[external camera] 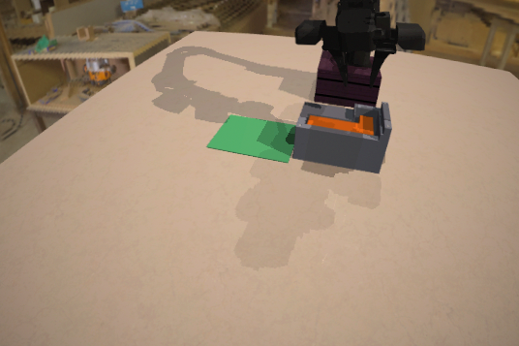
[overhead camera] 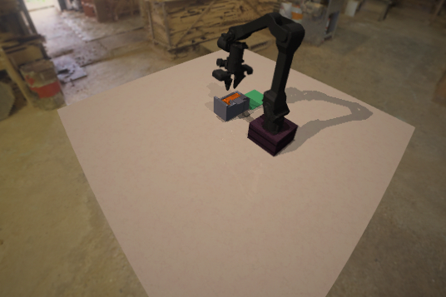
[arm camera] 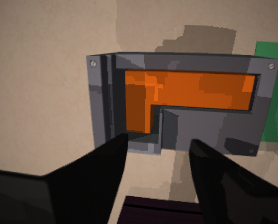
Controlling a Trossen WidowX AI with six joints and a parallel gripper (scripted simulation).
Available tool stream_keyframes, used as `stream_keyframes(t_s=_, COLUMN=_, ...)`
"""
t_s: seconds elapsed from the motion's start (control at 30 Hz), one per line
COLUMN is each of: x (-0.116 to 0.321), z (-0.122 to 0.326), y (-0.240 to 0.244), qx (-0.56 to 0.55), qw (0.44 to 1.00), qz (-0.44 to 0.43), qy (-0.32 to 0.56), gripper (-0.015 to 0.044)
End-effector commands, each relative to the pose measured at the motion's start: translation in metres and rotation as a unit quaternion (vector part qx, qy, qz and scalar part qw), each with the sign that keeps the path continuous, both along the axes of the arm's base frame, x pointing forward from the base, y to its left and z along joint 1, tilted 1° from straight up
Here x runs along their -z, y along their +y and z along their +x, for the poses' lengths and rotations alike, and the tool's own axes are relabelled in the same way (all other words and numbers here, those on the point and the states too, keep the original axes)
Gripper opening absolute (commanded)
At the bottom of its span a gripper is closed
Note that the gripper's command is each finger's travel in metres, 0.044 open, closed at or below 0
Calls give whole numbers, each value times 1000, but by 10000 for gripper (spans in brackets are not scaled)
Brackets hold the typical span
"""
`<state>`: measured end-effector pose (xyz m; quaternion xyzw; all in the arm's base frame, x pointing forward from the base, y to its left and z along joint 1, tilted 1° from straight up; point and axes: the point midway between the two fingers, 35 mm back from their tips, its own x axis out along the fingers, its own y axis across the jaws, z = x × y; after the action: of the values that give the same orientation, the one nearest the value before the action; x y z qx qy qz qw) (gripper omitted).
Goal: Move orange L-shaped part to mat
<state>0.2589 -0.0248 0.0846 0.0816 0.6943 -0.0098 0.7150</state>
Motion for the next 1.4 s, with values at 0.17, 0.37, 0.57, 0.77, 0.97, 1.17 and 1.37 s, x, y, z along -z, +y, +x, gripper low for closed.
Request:
stream_keyframes(t_s=0.17, x=-16, z=10, y=55, qx=-28, qw=998, qz=-55, qy=8, gripper=180)
stream_keyframes(t_s=0.37, x=9, z=13, y=55, qx=-28, qw=998, qz=-55, qy=8, gripper=180)
stream_keyframes(t_s=0.57, x=58, z=11, y=55, qx=-28, qw=998, qz=-55, qy=8, gripper=180)
stream_keyframes(t_s=0.77, x=58, z=11, y=55, qx=-28, qw=998, qz=-55, qy=8, gripper=180)
stream_keyframes(t_s=0.97, x=62, z=11, y=55, qx=-28, qw=998, qz=-55, qy=8, gripper=180)
stream_keyframes(t_s=1.17, x=72, z=12, y=55, qx=-28, qw=998, qz=-55, qy=8, gripper=180)
stream_keyframes(t_s=1.37, x=82, z=12, y=54, qx=-28, qw=998, qz=-55, qy=8, gripper=180)
